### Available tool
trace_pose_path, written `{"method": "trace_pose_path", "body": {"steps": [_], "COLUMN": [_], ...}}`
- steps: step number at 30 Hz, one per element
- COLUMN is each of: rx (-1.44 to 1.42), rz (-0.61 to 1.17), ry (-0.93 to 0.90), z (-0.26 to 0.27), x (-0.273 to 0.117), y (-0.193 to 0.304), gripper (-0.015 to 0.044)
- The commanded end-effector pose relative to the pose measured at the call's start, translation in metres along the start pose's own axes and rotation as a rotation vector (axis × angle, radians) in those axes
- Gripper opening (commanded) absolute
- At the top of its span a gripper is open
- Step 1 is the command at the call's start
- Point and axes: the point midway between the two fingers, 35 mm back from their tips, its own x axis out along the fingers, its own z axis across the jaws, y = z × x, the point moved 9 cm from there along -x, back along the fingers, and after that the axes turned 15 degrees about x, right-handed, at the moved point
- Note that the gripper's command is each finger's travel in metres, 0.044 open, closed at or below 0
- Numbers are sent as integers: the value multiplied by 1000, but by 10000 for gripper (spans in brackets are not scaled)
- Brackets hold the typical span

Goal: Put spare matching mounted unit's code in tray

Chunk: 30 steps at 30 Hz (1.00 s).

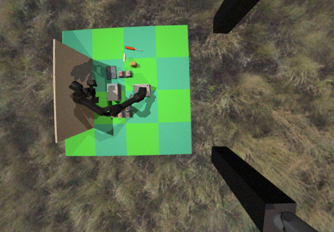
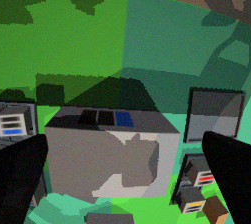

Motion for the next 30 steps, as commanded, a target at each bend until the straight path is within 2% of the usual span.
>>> {"method": "trace_pose_path", "body": {"steps": [1, 14, 16, 26, 30], "rx": [14, -7, -179, -1471, -1557], "rz": [-7, -6, -1, 19, 17], "ry": [-7, -7, -9, -85, -94], "z": [0, 2, 21, 140, 146], "x": [-3, -2, 3, 47, 49], "y": [0, 0, 5, 72, 78], "gripper": [440, 440, 440, 440, 440]}}
